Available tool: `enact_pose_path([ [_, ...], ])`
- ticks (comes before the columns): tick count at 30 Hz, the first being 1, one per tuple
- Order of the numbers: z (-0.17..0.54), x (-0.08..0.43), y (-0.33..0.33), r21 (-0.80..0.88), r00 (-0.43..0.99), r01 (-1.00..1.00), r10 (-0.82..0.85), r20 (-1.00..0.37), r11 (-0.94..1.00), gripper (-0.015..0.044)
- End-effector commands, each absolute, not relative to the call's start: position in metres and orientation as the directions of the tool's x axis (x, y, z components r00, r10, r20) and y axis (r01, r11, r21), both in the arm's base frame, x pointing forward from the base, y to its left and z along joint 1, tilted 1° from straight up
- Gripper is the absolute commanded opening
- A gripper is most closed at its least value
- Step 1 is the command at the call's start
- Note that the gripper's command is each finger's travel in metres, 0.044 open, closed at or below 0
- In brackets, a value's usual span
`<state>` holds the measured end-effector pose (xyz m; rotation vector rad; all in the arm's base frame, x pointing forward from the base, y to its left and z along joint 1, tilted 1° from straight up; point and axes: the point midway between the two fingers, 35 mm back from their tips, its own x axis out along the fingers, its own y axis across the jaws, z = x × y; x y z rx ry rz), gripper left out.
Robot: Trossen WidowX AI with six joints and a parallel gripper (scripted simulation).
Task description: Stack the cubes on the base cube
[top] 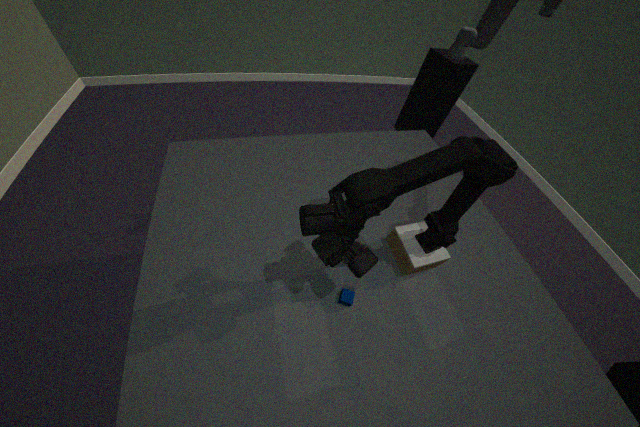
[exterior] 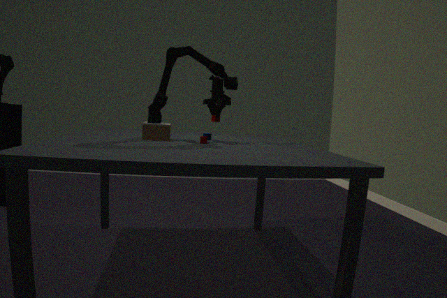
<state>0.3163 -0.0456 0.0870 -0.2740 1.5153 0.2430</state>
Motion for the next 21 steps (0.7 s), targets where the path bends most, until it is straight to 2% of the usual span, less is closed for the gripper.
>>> enact_pose_path([
  [1,0.084,0.316,-0.040,-0.025,0.041,-0.223,-0.016,-0.999,0.974,0.0105],
  [11,0.076,0.315,-0.026,-0.012,0.041,0.077,-0.015,-0.999,0.997,0.0105],
  [21,0.068,0.314,-0.011,0.002,0.041,0.370,-0.014,-0.999,0.929,0.0105],
])
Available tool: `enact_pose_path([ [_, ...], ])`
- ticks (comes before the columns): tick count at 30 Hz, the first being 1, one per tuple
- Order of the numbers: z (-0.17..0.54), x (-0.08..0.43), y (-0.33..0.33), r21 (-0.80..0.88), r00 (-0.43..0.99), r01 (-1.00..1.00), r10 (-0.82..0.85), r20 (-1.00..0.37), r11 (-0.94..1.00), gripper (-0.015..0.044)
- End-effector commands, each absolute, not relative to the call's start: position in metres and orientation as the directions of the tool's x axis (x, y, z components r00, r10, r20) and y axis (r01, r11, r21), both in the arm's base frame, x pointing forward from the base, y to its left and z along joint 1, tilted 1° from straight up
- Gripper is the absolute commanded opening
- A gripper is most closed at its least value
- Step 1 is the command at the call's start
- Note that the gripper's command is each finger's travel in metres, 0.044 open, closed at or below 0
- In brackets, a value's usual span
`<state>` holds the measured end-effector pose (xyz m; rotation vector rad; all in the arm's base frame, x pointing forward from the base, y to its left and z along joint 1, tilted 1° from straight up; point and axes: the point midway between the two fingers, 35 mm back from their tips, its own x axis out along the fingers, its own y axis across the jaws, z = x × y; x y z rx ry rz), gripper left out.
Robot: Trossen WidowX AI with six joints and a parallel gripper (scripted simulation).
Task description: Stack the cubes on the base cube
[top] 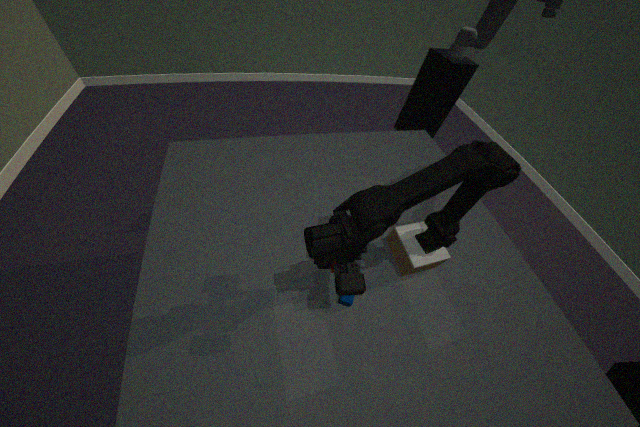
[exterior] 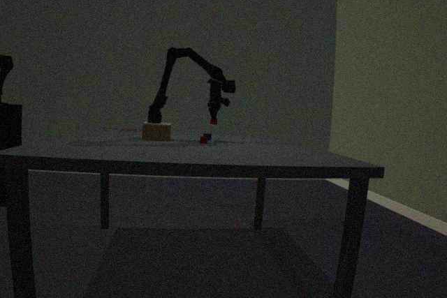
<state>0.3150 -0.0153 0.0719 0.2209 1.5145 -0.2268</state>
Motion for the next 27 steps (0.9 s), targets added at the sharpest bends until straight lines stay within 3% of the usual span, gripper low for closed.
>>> enact_pose_path([
  [1,0.068,0.313,-0.010,0.004,0.041,0.398,-0.014,-0.999,0.917,0.0105],
  [27,0.048,0.305,0.027,0.033,0.040,0.930,-0.011,-0.999,0.366,0.0105],
])
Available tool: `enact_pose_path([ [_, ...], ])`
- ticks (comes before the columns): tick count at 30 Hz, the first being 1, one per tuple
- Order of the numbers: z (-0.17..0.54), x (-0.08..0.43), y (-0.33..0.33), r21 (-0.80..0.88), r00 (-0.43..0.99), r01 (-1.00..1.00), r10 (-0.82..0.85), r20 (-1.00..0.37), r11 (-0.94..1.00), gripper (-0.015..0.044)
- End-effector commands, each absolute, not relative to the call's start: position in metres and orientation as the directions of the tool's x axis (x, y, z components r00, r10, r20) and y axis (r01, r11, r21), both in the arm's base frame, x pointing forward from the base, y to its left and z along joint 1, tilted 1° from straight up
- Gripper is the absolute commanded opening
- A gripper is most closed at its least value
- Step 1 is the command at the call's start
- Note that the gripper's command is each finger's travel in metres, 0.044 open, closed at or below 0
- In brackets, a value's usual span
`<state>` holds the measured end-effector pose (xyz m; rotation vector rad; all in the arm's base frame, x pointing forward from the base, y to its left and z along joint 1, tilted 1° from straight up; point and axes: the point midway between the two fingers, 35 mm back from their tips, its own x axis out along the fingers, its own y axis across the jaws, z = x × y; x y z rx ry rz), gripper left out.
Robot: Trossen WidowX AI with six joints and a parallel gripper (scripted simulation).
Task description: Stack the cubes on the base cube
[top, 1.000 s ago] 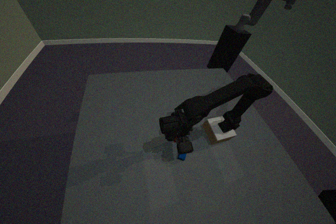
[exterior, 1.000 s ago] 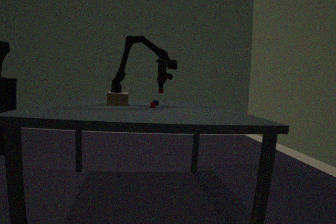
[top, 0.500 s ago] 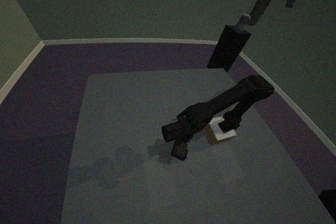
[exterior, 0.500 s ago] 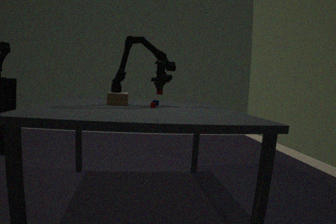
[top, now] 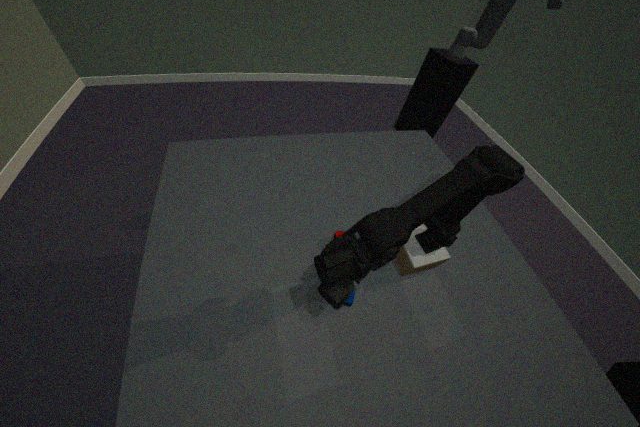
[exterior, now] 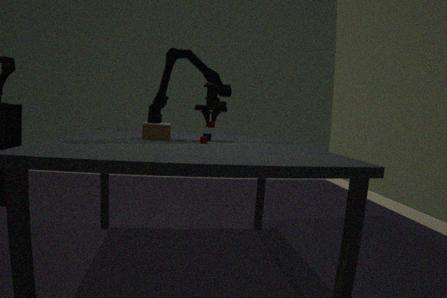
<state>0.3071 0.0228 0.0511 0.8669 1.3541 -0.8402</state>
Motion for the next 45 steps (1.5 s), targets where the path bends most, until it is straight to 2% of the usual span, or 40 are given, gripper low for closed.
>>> enact_pose_path([
  [1,0.047,0.304,0.028,0.034,0.040,0.940,-0.011,-0.999,0.338,0.0105],
  [8,0.043,0.302,0.035,0.038,0.040,0.983,-0.011,-0.999,0.178,0.0105],
  [45,0.014,0.303,0.036,0.037,0.040,0.983,-0.011,-0.999,0.178,0.0105],
])
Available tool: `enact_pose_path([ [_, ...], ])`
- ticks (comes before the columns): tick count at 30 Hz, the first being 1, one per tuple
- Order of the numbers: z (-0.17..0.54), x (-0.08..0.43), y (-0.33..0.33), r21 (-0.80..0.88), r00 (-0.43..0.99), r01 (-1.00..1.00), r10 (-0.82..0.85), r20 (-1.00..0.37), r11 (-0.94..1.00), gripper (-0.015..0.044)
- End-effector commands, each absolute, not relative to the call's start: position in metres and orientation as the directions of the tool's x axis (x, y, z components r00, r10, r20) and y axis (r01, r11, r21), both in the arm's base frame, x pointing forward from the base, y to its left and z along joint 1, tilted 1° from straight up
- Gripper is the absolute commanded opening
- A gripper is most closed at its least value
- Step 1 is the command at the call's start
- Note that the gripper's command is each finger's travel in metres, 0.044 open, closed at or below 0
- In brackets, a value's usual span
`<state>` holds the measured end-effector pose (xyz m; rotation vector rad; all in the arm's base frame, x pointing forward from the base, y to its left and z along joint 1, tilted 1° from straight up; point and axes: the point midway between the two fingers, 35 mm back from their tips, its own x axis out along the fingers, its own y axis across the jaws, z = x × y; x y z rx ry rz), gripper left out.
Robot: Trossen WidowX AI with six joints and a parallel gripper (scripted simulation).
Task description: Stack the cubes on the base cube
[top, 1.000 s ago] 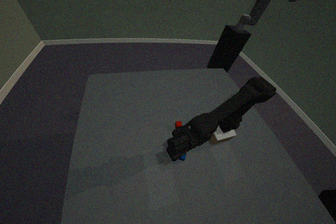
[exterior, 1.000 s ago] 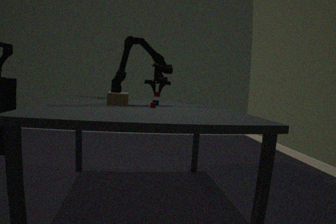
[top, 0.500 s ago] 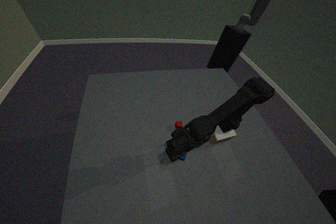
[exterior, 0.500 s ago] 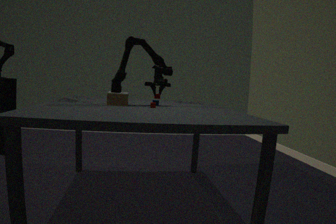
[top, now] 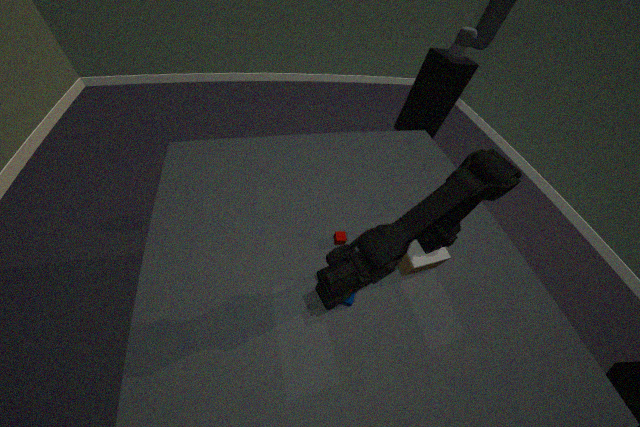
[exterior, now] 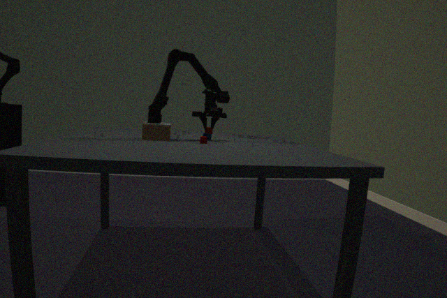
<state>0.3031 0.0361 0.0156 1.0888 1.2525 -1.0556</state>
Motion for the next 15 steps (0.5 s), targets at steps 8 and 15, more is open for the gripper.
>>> enact_pose_path([
  [8,0.0144,0.3032,0.0356,0.037,0.040,0.983,-0.011,-0.999,0.178,0.0105],
  [15,0.0144,0.3032,0.0356,0.037,0.040,0.983,-0.011,-0.999,0.178,0.0205],
])
